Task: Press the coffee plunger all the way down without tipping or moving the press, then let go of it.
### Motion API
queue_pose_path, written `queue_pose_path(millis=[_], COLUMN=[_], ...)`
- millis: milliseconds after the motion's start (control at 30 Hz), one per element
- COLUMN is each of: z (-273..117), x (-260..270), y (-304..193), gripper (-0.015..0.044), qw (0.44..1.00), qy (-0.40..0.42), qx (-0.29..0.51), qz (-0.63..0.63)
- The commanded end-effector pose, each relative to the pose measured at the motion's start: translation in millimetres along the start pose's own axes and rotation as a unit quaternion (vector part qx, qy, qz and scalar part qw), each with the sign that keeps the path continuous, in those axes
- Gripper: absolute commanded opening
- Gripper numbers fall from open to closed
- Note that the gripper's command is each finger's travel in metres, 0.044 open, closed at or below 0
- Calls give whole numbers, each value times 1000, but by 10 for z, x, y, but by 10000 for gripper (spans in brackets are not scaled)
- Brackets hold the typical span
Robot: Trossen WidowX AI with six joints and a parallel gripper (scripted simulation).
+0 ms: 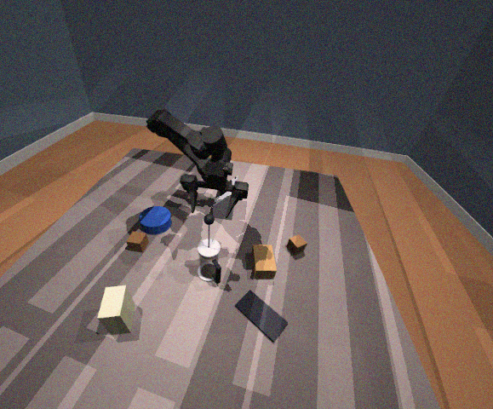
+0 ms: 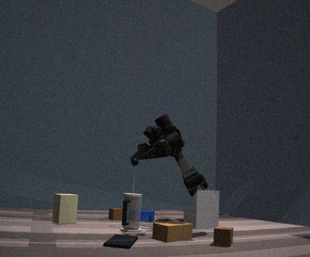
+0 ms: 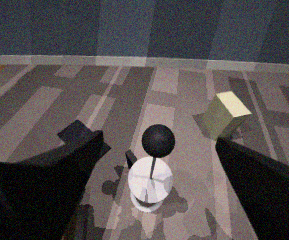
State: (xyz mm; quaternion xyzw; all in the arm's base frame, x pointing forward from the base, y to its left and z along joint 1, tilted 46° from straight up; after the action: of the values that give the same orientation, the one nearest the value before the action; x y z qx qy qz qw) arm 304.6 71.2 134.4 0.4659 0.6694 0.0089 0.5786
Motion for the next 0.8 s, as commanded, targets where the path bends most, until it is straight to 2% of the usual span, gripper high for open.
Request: queue_pose_path(millis=[0,200,600,767], z=[80,151,151,151], x=[11,2,2,2], y=[-26,-30,-30,-30], gripper=[440,440,125,115], qw=[1000,1000,1000,1000], qy=[1,0,0,0], qx=[2,1,1,1], qz=[-5,-5,-5,-5])
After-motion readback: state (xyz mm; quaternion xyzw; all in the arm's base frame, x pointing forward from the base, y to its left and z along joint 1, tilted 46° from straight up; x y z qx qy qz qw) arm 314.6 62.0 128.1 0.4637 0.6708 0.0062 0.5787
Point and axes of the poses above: the point midway between the two fingers, 35 mm back from their tips, its own z axis out along the fingers, its own x axis across the jaws, y = z × x, the point moved 3 cm from there along -z, back along the fingers, and after that the axes turned 6 degrees about -z, right-handed, at the moved point
